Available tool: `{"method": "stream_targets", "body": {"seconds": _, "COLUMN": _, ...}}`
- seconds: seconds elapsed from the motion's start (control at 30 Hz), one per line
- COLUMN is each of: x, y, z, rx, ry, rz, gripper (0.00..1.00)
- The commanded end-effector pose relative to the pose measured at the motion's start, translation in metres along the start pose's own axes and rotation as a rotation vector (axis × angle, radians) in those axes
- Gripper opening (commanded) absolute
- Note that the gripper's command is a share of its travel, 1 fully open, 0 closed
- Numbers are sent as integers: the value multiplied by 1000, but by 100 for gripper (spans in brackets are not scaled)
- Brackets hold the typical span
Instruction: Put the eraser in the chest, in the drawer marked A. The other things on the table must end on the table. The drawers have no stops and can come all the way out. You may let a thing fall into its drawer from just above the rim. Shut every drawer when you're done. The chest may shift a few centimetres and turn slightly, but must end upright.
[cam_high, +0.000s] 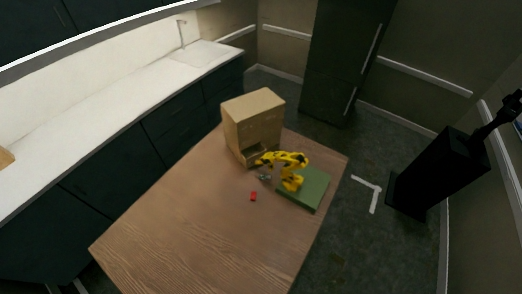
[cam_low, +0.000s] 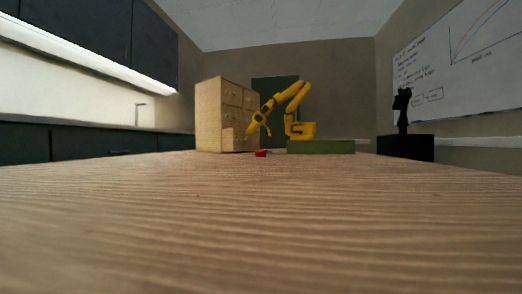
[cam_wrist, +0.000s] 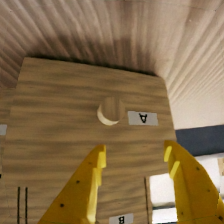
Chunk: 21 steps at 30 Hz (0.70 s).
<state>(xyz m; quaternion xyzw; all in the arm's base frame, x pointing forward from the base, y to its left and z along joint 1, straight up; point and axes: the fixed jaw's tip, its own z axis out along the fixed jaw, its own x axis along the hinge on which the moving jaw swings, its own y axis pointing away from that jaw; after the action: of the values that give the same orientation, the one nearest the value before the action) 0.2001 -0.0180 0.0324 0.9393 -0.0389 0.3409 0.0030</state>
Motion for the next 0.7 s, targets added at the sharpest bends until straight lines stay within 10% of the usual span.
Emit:
{"method": "stream_targets", "body": {"seconds": 0.0, "x": 4, "y": -2, "z": -9, "rx": 6, "ry": -21, "rz": 1, "gripper": 21}}
{"method": "stream_targets", "body": {"seconds": 0.67, "x": -1, "y": -2, "z": -48, "rx": 3, "ry": -130, "rz": 1, "gripper": 21}}
